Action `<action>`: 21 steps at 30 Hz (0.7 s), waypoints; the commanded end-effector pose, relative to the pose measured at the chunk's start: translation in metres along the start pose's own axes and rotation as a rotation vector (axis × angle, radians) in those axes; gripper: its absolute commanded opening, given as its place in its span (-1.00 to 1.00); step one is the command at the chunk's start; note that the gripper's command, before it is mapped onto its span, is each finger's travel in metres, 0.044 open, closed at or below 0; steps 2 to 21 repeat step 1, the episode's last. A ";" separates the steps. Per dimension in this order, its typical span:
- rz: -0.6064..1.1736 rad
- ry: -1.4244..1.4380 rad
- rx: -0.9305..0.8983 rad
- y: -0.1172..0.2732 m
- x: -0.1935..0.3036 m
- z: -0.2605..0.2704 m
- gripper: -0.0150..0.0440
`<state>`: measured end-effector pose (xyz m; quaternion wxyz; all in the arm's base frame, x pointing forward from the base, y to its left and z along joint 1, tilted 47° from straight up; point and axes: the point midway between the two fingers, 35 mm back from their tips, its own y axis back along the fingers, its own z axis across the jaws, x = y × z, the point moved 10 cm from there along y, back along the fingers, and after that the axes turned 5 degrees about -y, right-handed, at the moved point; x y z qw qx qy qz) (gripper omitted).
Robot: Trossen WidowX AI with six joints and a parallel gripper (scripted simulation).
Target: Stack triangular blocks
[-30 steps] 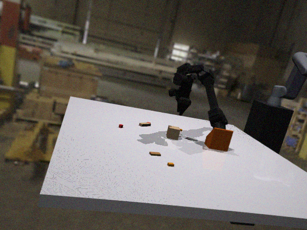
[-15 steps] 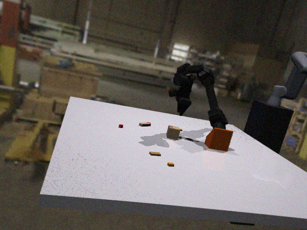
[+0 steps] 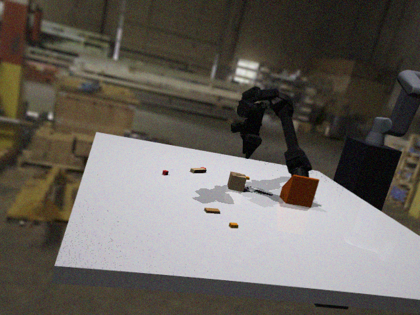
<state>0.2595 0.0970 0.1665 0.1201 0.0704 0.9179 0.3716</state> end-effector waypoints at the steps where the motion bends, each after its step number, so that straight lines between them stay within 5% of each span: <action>1: -0.004 0.002 -0.001 0.000 0.000 0.000 1.00; 21: -0.004 0.002 -0.001 0.000 0.000 0.000 1.00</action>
